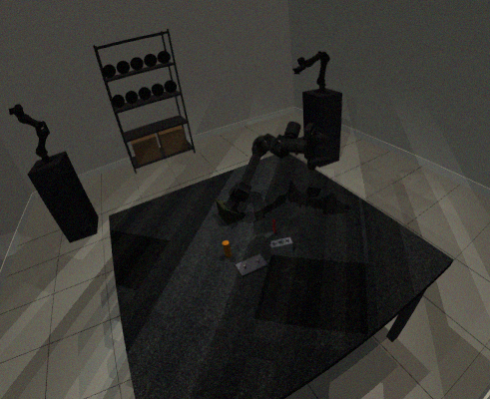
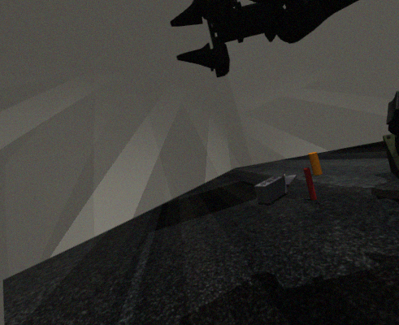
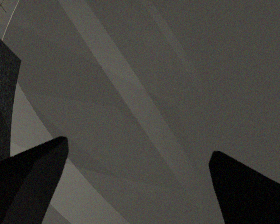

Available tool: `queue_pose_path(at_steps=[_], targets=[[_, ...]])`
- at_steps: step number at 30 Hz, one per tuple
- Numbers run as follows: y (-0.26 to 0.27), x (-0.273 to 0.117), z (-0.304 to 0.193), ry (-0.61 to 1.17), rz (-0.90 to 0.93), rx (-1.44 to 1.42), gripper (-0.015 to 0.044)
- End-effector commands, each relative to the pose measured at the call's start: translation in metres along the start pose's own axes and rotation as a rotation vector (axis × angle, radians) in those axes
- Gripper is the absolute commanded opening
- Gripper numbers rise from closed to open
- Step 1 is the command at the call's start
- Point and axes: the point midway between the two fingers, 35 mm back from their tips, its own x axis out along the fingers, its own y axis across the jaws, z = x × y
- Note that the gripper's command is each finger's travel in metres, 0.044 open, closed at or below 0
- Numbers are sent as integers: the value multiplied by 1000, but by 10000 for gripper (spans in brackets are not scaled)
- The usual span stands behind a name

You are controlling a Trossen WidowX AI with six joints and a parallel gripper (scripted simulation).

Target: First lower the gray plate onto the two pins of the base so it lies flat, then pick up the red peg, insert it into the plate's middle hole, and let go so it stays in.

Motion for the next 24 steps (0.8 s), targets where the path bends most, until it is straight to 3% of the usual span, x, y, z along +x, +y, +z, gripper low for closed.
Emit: queue_pose_path(at_steps=[1, 12, 18, 24], targets=[[0, 0, 0, 0, 0, 0, 426], [64, 4, -140, 445, 339, 75, 440], [126, -31, -204, 668, 667, 167, 440], [186, -88, -226, 794, 1069, 333, 440]])
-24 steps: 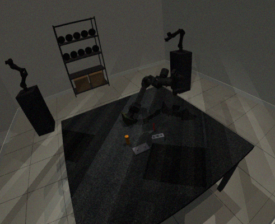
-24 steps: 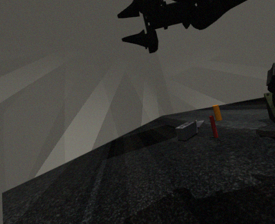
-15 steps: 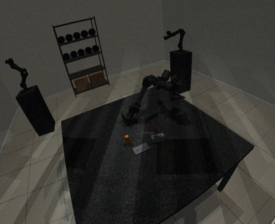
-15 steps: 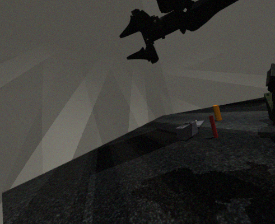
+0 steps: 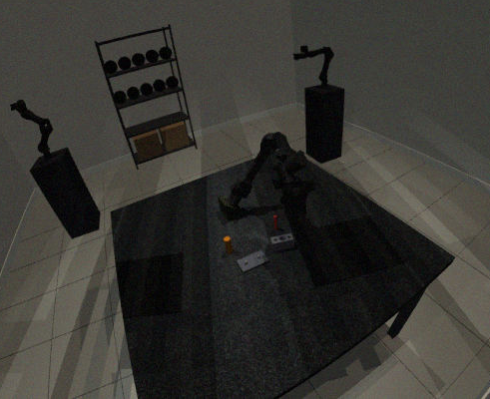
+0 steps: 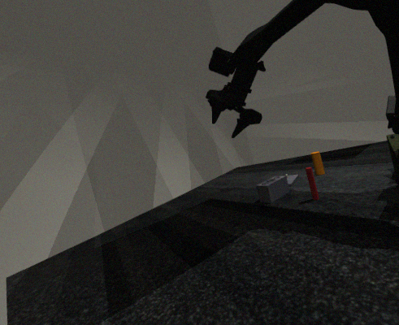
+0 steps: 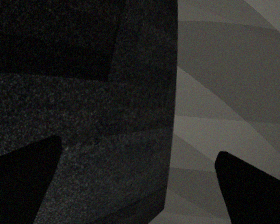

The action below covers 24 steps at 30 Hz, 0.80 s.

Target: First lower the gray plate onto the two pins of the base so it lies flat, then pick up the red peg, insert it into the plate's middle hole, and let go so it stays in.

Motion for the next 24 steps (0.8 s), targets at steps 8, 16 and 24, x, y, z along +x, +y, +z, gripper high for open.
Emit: queue_pose_path(at_steps=[8, 16, 24], targets=[[113, 0, -48, 91, 778, 129, 440], [112, 1, -43, 91, 778, 129, 440], [156, 46, -44, 89, 778, 129, 440]])
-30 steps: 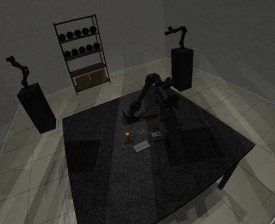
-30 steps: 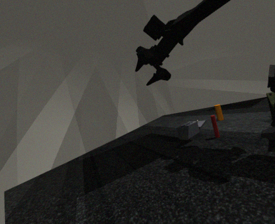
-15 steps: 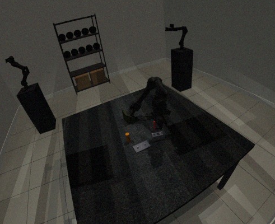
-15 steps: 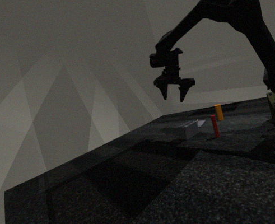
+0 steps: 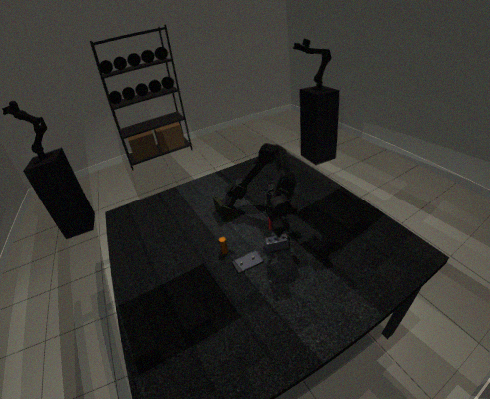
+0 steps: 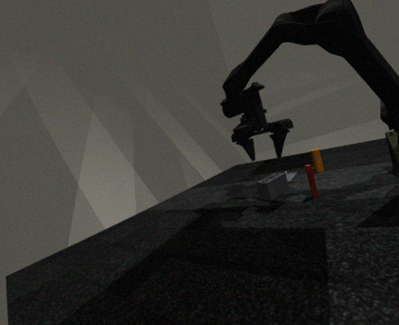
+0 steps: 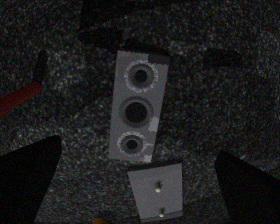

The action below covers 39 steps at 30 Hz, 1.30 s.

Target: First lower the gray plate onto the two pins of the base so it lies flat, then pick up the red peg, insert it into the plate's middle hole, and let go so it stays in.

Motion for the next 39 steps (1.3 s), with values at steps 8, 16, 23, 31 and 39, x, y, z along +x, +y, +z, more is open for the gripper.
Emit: queue_pose_path(at_steps=[8, 16, 23, 31, 39], targets=[[3, 41, 1, -6, 16, 6, 440], [2, 53, 2, -5, 17, 5, 440], [2, 64, 2, -5, 16, 6, 440], [2, 77, 2, -6, 16, 6, 440], [3, 90, 2, -7, 16, 6, 440]])
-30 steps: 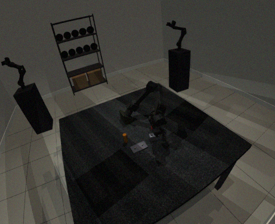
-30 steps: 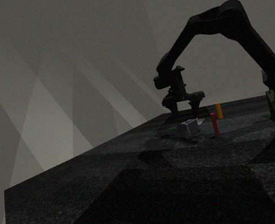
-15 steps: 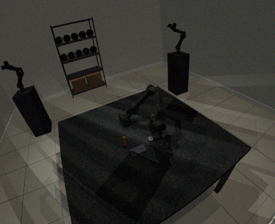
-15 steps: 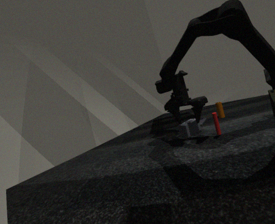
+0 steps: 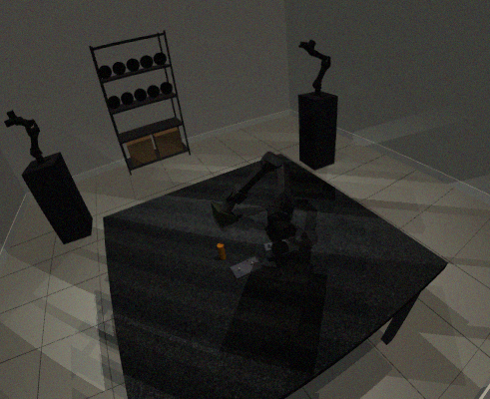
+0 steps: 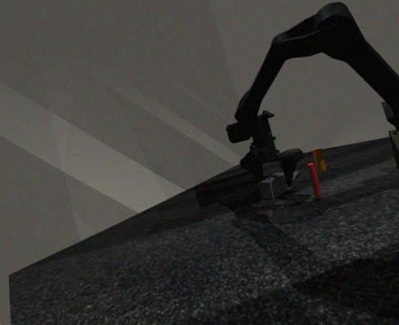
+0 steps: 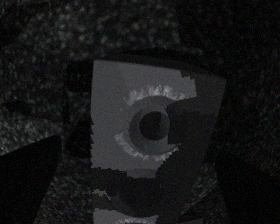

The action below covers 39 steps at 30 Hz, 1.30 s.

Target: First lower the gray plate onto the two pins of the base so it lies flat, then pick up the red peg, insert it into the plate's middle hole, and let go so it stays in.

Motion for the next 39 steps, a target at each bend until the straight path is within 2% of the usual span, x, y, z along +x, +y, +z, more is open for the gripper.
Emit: queue_pose_path(at_steps=[1, 7, 19, 27, 30, 39], targets=[[1, 6, 0, -6, 1, 7, 440], [1, 13, 0, -7, 1, 7, 440], [1, 13, 0, -7, 1, 7, 125], [1, 13, 0, -7, 1, 7, 72], [1, 11, 0, -6, 1, 7, 0], [-4, -16, -2, -1, -2, 7, 0]])
